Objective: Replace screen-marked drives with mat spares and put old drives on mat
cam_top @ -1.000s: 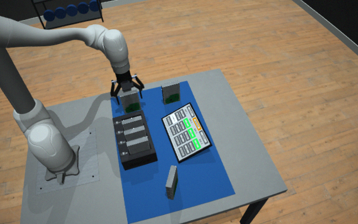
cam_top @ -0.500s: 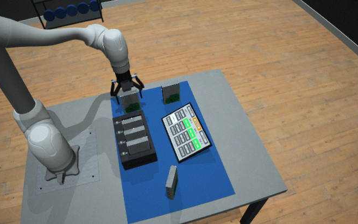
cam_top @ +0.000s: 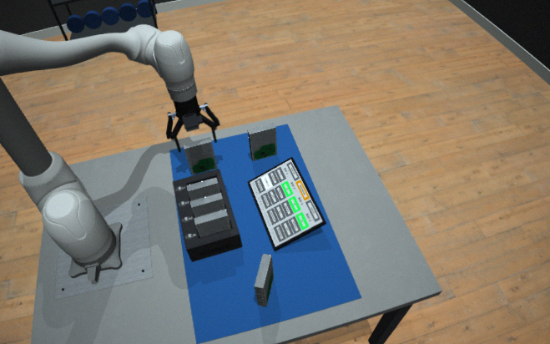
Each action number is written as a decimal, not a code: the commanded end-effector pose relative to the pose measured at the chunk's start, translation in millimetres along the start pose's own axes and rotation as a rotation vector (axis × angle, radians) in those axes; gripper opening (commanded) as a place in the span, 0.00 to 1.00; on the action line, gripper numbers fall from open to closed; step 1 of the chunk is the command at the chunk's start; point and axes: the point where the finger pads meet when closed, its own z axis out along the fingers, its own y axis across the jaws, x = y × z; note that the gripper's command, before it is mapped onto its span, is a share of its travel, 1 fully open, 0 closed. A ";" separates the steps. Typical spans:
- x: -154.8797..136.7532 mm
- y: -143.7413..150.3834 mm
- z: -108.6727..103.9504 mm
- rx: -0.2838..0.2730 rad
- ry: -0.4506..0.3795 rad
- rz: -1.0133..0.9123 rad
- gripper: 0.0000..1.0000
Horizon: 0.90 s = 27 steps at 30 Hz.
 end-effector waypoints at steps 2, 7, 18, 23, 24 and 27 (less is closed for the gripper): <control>-0.2 -0.3 -11.3 0.000 -0.001 0.000 0.89; -0.2 -0.2 -37.0 0.000 -0.001 0.000 0.89; -0.2 -0.2 -70.3 0.000 -0.001 0.000 0.89; -0.1 -0.2 -77.1 0.000 -0.001 0.000 0.89; -0.1 -0.2 -77.5 0.000 -0.001 0.000 0.89; -0.1 -0.2 -77.9 0.000 -0.001 0.000 0.89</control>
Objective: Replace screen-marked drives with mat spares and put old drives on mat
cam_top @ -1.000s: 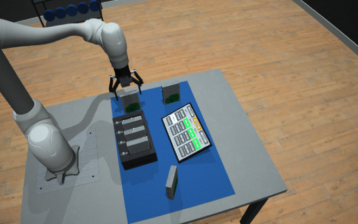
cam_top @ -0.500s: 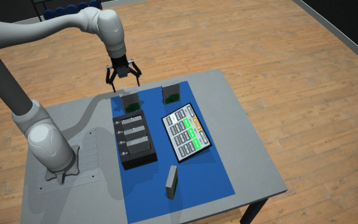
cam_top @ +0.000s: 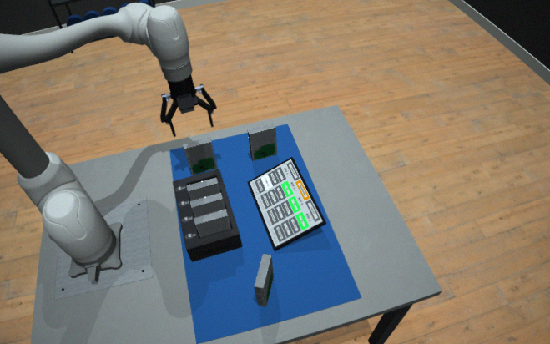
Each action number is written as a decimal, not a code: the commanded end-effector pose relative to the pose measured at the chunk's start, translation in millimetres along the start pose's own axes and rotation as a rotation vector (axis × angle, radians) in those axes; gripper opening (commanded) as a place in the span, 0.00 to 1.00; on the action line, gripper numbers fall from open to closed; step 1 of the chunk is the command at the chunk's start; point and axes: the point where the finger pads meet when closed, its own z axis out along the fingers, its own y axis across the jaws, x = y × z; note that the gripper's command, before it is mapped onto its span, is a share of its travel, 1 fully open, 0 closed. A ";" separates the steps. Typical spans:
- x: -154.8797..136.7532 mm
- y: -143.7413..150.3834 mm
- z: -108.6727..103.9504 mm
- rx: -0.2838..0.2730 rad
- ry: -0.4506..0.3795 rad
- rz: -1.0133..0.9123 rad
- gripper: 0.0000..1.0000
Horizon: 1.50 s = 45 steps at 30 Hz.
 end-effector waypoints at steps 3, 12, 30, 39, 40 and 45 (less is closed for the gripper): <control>-0.2 -0.2 -0.7 0.001 -0.001 0.000 0.10; -0.2 -0.2 -0.7 0.001 -0.001 0.000 0.10; -0.2 -0.2 -0.7 0.001 -0.001 0.000 0.10; 7.9 -6.9 -0.9 0.001 -0.001 -0.021 0.10; 13.2 -11.2 -1.0 0.001 -0.001 -0.034 0.10; 40.4 -31.2 -1.6 0.001 -0.001 -0.100 0.10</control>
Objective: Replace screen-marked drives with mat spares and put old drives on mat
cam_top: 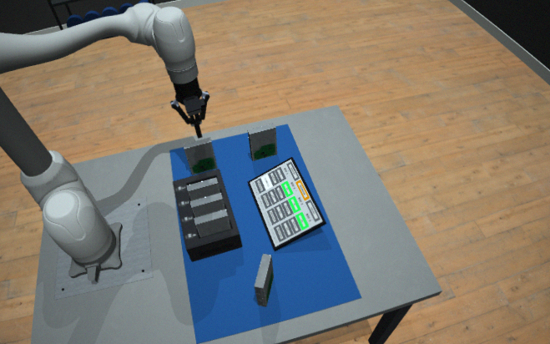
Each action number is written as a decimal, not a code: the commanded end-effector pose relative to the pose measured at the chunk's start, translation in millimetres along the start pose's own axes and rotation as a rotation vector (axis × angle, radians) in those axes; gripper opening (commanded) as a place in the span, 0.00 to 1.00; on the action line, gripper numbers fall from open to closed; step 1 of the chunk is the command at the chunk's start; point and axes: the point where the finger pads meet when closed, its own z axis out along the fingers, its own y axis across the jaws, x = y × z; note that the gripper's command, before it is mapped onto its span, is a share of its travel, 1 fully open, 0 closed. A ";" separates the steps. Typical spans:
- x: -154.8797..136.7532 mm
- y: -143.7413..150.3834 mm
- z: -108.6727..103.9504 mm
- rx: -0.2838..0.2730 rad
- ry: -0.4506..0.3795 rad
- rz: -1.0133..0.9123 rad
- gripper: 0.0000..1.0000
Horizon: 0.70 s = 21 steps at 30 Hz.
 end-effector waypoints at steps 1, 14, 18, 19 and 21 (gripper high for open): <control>35.2 -22.8 -0.9 0.000 -0.002 -0.082 0.10; 193.3 -67.3 -1.9 0.001 -0.002 -0.598 0.10; 264.9 -67.7 -1.6 0.001 -0.002 -0.783 0.10; 278.8 -66.6 -1.5 0.001 -0.002 -0.821 0.10; 305.4 -63.6 -1.3 0.001 -0.002 -0.886 0.10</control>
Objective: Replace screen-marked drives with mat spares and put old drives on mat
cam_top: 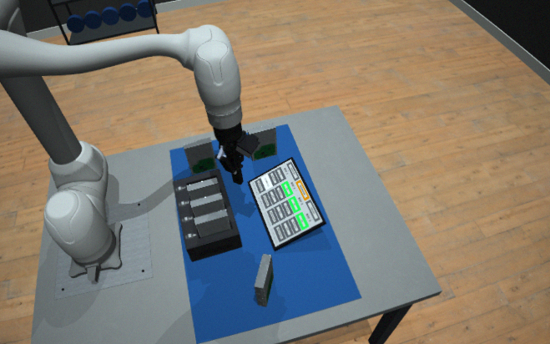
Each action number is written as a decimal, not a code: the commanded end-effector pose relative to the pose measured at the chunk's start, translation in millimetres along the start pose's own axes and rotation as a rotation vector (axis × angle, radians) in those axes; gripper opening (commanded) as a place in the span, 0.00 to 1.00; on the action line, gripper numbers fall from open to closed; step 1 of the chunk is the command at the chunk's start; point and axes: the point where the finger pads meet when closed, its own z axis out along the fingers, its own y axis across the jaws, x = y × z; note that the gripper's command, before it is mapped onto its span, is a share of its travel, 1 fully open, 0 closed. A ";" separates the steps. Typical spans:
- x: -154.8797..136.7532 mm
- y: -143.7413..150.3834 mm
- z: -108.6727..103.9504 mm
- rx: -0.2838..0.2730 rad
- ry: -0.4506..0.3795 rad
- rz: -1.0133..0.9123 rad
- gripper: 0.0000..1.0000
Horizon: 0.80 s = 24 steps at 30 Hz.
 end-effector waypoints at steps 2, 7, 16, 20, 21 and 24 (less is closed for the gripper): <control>60.4 57.3 4.1 0.032 -0.035 -0.224 0.10; 107.1 110.4 7.9 0.033 -0.034 -0.274 0.10; 193.6 199.5 15.1 0.033 -0.034 -0.276 0.89; 195.9 201.5 15.4 0.033 -0.034 -0.276 0.89; 195.9 201.5 15.4 0.033 -0.034 -0.276 0.89; 195.9 201.5 15.4 0.033 -0.034 -0.276 0.89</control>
